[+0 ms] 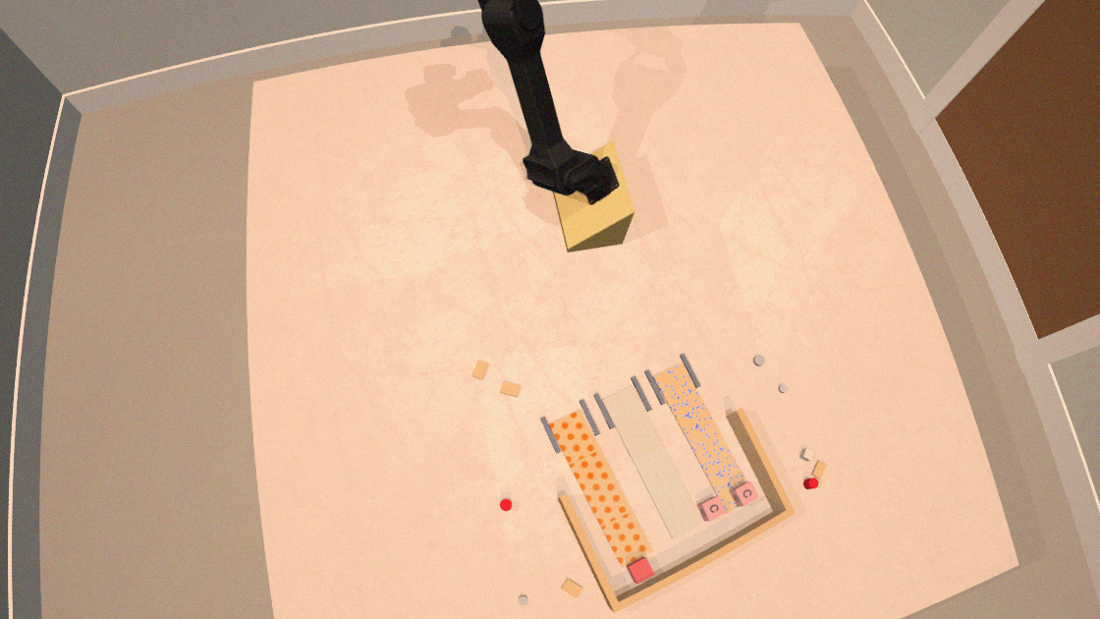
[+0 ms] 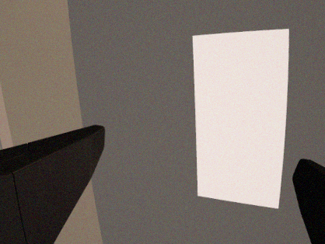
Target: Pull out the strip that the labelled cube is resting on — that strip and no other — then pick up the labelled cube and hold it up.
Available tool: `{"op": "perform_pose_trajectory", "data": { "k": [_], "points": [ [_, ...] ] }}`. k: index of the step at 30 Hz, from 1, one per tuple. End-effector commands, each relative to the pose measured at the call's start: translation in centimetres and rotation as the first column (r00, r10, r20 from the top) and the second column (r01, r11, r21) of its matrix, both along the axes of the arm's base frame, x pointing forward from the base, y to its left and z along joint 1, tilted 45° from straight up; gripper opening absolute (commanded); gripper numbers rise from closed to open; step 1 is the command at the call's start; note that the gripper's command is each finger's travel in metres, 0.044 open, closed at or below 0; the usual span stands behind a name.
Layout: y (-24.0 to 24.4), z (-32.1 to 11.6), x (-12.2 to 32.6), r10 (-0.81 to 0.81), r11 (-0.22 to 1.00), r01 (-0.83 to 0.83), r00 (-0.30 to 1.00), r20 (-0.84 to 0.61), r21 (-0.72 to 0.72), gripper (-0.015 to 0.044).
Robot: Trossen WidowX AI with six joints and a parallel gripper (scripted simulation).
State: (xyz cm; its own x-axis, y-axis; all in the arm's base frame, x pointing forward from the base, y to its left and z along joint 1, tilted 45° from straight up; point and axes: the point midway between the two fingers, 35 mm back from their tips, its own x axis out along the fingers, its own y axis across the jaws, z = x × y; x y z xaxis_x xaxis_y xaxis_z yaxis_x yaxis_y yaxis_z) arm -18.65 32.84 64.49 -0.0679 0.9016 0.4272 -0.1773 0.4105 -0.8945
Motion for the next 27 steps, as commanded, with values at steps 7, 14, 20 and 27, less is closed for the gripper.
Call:
{"op": "perform_pose_trajectory", "data": {
  "k": [7, 14, 20, 27],
  "points": [
    [-6.7, 4.8, 1.8, 0.111, 0.974, -0.093, 0.991, -0.078, 0.208, 0.04],
    [-16.2, 9.3, 5.8, 0.241, 0.865, -0.168, 0.966, -0.098, 0.472, 0.04],
    [-24.4, 11.3, 12.0, 0.318, 0.712, -0.156, 0.941, -0.117, 0.685, 0.04],
    [-32.2, 10.7, 21.8, 0.346, 0.502, -0.019, 0.921, -0.18, 0.865, 0.04]
  ]
}}
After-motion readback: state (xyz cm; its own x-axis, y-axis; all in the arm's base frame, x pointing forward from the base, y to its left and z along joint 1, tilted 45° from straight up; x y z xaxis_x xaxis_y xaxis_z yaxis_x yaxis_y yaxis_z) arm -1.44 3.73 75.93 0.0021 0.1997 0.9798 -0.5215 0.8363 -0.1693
